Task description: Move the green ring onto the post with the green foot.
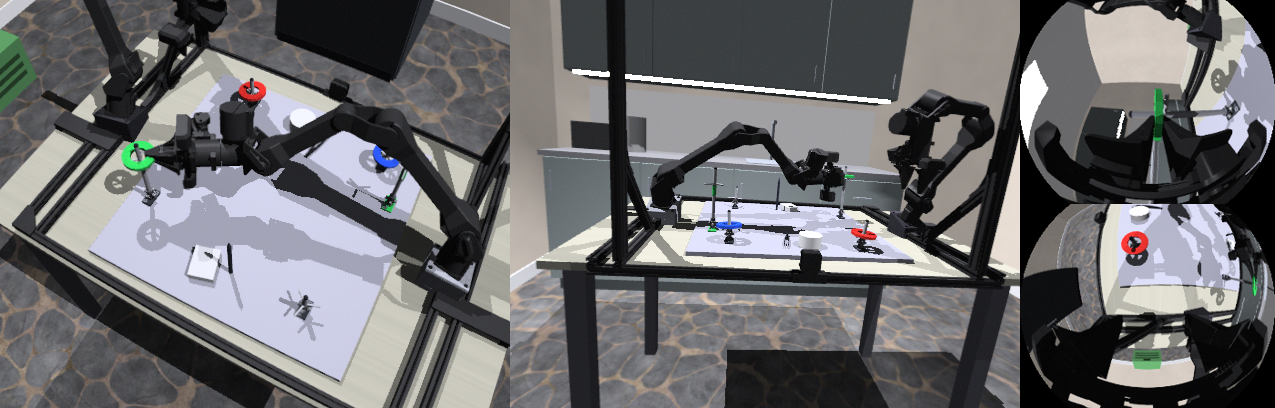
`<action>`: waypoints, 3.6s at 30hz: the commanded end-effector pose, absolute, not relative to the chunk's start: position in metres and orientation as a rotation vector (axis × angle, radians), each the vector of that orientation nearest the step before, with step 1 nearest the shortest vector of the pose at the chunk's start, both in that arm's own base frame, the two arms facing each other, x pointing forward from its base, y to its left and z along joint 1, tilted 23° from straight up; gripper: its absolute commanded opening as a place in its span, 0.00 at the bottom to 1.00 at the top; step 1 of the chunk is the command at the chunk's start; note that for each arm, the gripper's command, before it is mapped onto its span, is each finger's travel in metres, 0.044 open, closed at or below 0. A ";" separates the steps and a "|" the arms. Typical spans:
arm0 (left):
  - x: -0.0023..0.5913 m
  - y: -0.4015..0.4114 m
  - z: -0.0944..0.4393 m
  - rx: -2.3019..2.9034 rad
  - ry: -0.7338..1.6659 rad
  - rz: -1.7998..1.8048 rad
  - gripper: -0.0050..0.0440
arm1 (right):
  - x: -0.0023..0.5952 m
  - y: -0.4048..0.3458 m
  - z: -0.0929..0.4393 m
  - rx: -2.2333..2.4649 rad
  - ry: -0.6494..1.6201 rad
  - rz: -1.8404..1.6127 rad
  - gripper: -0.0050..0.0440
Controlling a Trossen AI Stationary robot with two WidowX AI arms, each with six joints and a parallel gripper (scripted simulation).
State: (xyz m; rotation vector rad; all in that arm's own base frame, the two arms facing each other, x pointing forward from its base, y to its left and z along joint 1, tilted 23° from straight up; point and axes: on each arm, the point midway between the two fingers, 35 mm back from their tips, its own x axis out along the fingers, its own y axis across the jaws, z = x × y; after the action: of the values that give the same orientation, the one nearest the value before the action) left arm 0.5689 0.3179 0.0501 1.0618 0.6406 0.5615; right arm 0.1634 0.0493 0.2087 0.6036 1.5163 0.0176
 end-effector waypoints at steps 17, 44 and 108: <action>0.557 0.328 0.093 1.061 0.646 0.554 0.10 | 0.163 0.050 0.209 0.608 1.518 0.017 0.92; 0.507 0.316 0.155 1.092 0.558 0.446 0.10 | 0.163 0.050 0.209 0.608 1.518 0.017 0.92; 0.340 0.203 0.218 1.165 0.171 0.220 0.10 | 0.201 0.031 0.195 0.797 1.380 -0.121 0.92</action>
State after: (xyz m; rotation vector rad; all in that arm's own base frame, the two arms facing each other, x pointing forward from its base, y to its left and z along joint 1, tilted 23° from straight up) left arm 0.3426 0.2054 0.2203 1.1699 0.1705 0.2246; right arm 0.1794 0.0441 0.2066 0.6777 1.4506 -0.0292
